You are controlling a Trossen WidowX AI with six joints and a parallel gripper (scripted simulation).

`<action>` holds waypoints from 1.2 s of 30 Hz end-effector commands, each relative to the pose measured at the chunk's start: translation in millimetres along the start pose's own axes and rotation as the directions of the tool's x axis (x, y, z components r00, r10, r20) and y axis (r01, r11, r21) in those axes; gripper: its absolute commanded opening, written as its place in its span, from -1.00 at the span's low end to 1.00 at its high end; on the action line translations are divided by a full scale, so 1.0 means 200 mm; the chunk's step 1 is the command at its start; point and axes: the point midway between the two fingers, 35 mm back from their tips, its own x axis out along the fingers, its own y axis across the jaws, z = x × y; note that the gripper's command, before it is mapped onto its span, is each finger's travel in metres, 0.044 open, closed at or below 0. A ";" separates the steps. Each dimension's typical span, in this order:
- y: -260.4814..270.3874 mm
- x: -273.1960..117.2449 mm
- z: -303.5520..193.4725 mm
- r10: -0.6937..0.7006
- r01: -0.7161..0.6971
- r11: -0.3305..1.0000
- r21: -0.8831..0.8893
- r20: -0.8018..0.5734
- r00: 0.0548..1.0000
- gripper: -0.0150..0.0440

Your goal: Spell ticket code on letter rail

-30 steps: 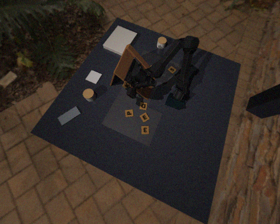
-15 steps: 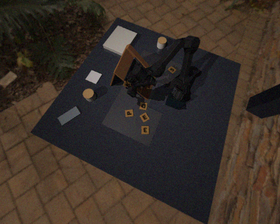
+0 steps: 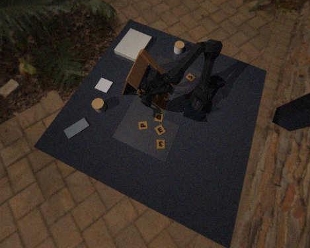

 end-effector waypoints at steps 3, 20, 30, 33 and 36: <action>-0.02 0.00 0.00 0.003 -0.003 1.000 -0.002 0.003 1.000 -0.49; -0.06 0.00 0.00 0.002 -0.002 1.000 -0.002 0.003 1.000 -0.49; -0.08 0.00 0.00 0.002 -0.002 1.000 -0.003 0.003 1.000 -0.49; -0.09 0.00 0.00 0.002 -0.002 1.000 -0.003 0.003 1.000 -0.49; -0.09 0.00 0.00 0.002 -0.002 1.000 -0.003 0.003 1.000 -0.49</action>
